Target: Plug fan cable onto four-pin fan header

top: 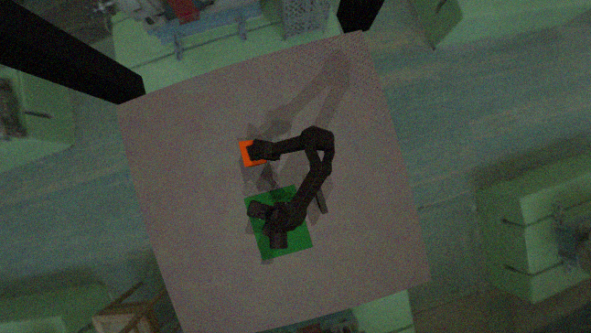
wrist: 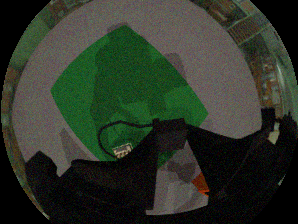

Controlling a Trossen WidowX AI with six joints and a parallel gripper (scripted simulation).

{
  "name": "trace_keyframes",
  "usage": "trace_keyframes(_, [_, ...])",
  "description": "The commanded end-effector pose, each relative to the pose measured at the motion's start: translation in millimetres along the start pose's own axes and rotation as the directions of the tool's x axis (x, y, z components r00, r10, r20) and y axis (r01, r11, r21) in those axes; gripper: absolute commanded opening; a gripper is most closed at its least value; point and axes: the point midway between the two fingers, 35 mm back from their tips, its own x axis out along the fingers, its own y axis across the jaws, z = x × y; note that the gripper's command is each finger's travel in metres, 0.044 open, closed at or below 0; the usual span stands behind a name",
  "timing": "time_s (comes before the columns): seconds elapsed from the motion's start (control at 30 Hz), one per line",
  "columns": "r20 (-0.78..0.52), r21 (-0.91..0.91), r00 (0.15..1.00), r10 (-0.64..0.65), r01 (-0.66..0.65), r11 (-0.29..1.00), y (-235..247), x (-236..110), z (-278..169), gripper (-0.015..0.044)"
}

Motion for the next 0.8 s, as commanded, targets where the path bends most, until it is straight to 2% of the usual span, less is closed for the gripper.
trace_keyframes(0.0, [0.047, 0.002, 0.998, -0.030, 0.030, 1.000, -0.8, 3.3, -3.4, 0.0000])
trace_keyframes(0.77, [0.397, 0.045, 0.913, -0.095, 0.084, 0.995, 1.6, 8.6, -8.1, 0.0000])
